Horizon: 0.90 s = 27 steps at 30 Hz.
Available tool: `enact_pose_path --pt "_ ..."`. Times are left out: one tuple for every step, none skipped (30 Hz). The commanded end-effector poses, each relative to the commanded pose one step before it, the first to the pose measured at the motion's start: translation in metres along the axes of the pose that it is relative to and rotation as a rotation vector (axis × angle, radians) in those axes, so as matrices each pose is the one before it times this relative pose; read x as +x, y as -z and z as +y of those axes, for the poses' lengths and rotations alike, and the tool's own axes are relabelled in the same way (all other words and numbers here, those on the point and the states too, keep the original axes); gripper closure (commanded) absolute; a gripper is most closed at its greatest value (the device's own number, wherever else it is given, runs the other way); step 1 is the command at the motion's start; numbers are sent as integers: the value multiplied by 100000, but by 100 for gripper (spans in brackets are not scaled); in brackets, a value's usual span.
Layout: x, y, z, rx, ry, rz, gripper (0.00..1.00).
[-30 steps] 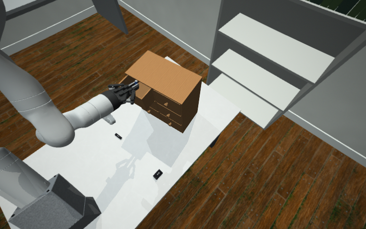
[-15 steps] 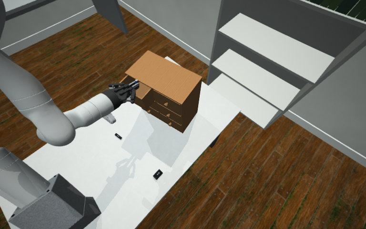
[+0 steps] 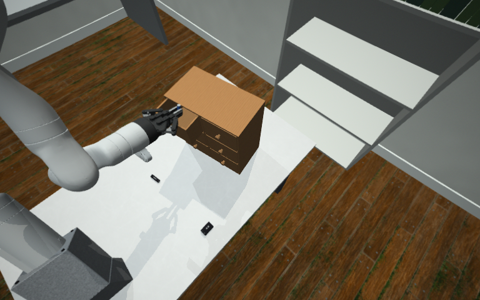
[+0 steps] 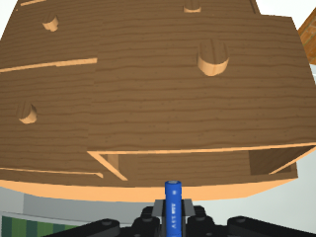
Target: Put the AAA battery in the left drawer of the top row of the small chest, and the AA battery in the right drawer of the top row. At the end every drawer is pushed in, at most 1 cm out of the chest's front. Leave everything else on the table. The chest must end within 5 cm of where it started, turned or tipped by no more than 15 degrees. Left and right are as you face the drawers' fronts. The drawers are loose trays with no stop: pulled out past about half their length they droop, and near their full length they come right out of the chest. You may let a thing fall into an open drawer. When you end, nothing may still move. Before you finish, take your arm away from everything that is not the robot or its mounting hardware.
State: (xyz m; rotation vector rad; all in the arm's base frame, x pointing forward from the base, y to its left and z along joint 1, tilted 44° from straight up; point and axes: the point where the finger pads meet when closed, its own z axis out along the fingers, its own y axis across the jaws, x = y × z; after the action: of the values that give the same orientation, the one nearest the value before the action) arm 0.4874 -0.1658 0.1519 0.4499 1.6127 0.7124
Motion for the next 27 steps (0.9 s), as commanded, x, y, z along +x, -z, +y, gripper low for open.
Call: enact_pose_path --pt "-84 20 -21 50 108 -148 87" --pt "0 0 0 0 0 0 83" --pt "0 0 0 0 0 0 83" --pt "0 0 0 0 0 0 83" --pt "0 0 0 0 0 0 83" --pt "0 0 0 0 0 0 80" --pt "0 0 0 0 0 0 80" --pt "0 0 0 0 0 0 76" --pt "0 0 0 0 0 0 76" --pt "0 0 0 0 0 0 0" --pt "0 0 0 0 0 0 0" --pt "0 0 0 0 0 0 0" --pt "0 0 0 0 0 0 0" --pt "0 0 0 0 0 0 0" --pt "0 0 0 0 0 0 0" --pt "0 0 0 0 0 0 0" --pt "0 0 0 0 0 0 0" --pt "0 0 0 0 0 0 0" --pt "0 0 0 0 0 0 0" --pt "0 0 0 0 0 0 0" --pt "0 0 0 0 0 0 0" --pt "0 0 0 0 0 0 0" --pt "0 2 0 0 0 0 0" --pt "3 11 0 0 0 0 0" --pt "8 27 0 0 0 0 0" --pt "15 51 0 0 1 1 0" --pt "24 81 0 0 1 1 0"
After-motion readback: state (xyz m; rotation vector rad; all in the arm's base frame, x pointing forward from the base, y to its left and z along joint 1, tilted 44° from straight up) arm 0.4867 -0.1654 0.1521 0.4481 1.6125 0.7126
